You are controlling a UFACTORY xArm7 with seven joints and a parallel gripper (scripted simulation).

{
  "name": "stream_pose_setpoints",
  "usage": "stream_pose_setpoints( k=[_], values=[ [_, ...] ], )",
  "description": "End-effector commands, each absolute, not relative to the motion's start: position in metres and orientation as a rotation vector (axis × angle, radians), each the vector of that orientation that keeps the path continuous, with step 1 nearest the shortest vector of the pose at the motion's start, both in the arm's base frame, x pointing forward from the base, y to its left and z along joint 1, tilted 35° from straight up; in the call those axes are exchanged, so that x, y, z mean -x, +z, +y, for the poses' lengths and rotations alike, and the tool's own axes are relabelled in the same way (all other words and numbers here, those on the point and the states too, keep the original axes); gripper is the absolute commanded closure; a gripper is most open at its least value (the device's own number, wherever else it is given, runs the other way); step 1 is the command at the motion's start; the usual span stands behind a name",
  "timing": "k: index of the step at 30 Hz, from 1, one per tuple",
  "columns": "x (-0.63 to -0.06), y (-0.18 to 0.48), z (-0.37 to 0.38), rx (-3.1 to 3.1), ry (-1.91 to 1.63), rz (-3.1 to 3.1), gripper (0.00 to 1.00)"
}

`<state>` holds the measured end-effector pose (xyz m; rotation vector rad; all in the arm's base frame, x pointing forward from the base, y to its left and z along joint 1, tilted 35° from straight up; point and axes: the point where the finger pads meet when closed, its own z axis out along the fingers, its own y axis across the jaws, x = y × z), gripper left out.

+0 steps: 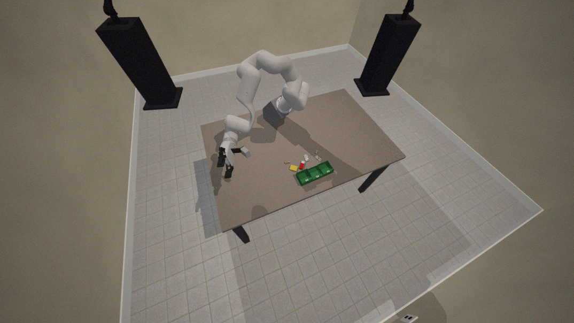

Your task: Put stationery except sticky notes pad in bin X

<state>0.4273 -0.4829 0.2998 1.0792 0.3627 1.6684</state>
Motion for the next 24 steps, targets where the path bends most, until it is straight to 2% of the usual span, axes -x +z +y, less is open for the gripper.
stream_pose_setpoints(
  k=[1,17,18,24],
  values=[
    [-0.427,0.301,-0.484,-1.076,1.666,0.363,0.0],
    [-0.427,0.301,-0.484,-1.076,1.666,0.363,0.0],
    [-0.431,0.294,-0.482,-1.076,1.666,0.363,0.93],
    [-0.456,0.254,-0.468,-1.076,1.666,0.363,0.93]
  ],
)
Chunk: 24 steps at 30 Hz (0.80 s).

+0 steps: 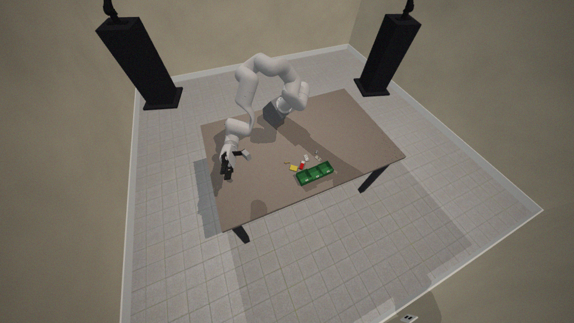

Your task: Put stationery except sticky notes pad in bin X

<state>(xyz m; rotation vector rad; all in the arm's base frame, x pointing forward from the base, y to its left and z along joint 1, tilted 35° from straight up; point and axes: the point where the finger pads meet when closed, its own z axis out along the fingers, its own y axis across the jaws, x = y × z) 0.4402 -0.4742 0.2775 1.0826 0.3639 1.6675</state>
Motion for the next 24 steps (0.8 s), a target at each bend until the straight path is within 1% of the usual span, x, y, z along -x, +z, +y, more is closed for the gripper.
stream_pose_setpoints(
  k=[1,8,10,16,20,21,24],
  values=[
    [-0.46,0.247,-0.465,-1.076,1.666,0.363,0.93],
    [-0.49,0.199,-0.449,-1.076,1.666,0.363,0.93],
    [-0.49,0.199,-0.449,-1.076,1.666,0.363,0.93],
    [-0.514,0.16,-0.435,-1.076,1.666,0.363,0.93],
    [-0.514,0.16,-0.435,-1.076,1.666,0.363,0.93],
    [-0.511,0.16,-0.428,-1.132,1.666,0.364,0.93],
    [-0.523,0.164,-0.406,-1.046,1.652,0.52,0.93]
  ],
)
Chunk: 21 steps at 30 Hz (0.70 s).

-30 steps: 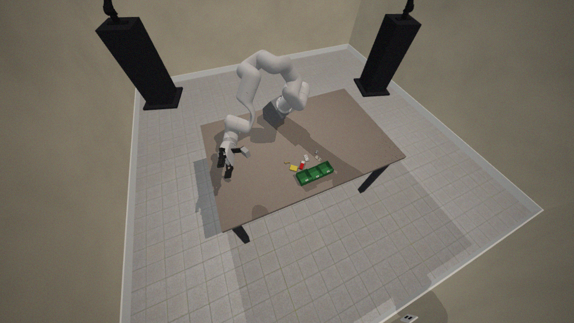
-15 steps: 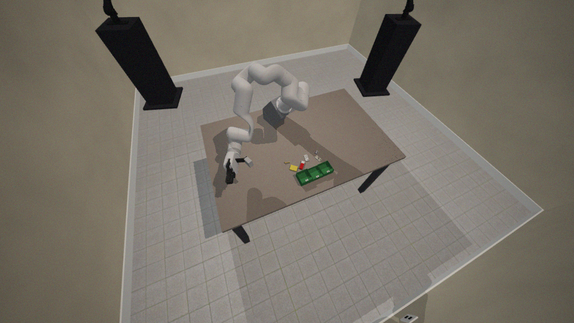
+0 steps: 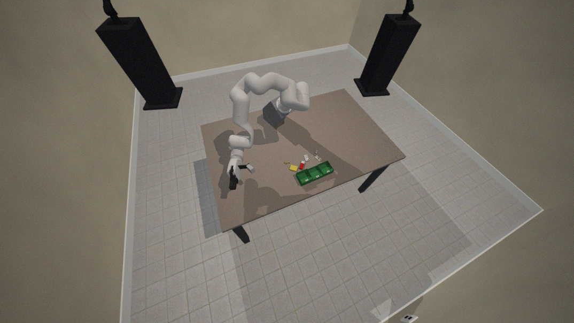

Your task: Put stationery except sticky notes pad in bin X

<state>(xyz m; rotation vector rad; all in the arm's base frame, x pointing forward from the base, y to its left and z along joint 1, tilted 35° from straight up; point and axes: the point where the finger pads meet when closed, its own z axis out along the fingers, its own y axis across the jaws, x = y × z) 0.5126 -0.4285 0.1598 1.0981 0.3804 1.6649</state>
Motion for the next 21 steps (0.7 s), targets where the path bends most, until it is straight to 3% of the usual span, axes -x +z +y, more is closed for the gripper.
stream_pose_setpoints(
  k=[1,21],
  values=[
    [-0.526,0.165,-0.398,-1.024,1.648,0.553,0.93],
    [-0.555,0.167,-0.321,-0.851,1.604,0.878,0.93]
  ],
)
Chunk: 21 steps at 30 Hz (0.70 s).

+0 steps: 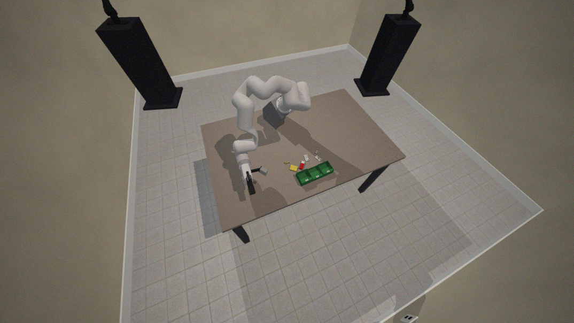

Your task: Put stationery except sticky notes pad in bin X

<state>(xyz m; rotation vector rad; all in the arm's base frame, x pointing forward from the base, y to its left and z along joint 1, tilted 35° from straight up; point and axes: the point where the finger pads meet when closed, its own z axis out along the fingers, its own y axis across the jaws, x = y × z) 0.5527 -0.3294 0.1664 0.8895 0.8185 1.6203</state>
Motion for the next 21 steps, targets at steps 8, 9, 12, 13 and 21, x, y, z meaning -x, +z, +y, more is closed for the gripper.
stream_pose_setpoints(
  k=[8,9,12,13,21],
  values=[
    [-0.564,0.165,-0.277,-0.743,1.574,1.036,0.93],
    [-0.565,0.165,-0.269,-0.705,1.564,1.081,0.93],
    [-0.568,0.162,-0.244,-0.616,1.541,1.182,0.93],
    [-0.569,0.162,-0.236,-0.595,1.535,1.206,0.93],
    [-0.569,0.157,-0.195,-0.436,1.493,1.35,0.93]
  ],
)
